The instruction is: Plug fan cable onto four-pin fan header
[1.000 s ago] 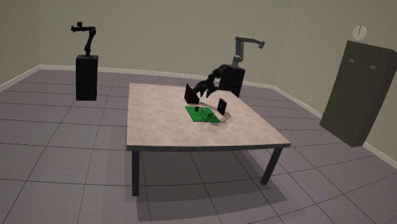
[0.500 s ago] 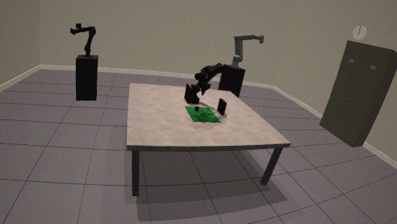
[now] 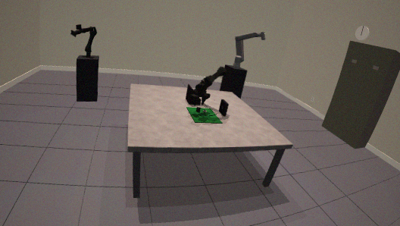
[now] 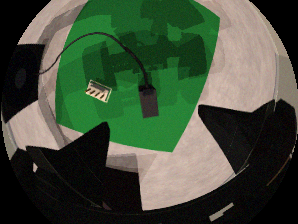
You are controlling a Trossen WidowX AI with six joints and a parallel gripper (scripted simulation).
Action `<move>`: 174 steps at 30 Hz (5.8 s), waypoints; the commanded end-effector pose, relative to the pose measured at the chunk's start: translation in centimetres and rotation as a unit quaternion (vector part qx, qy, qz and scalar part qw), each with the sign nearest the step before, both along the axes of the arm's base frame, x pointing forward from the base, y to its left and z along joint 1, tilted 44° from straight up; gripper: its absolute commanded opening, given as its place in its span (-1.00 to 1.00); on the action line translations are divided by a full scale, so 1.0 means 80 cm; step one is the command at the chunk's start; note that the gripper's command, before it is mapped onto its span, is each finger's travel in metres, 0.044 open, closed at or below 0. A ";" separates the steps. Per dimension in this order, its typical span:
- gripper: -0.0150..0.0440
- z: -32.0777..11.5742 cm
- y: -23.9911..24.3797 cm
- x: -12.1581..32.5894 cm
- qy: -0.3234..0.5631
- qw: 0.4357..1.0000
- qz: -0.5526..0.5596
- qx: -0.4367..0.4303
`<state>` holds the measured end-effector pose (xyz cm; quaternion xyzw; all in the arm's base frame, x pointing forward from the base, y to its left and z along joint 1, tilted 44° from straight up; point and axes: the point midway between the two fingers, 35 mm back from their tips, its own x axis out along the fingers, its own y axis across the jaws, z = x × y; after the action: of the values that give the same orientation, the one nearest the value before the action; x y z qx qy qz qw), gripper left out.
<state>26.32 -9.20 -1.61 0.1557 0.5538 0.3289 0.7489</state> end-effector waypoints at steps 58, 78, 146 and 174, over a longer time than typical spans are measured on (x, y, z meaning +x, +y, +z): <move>-0.49 0.003 -0.001 -0.001 0.003 1.000 -0.001 0.004; -0.49 0.034 0.034 0.005 -0.159 0.971 0.175 -0.037; -0.49 0.038 0.080 0.006 -0.302 0.892 0.329 -0.071; -0.49 0.035 0.084 0.007 -0.301 0.893 0.328 -0.071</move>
<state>26.86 -2.61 1.28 -0.1980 0.3427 0.5475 0.7373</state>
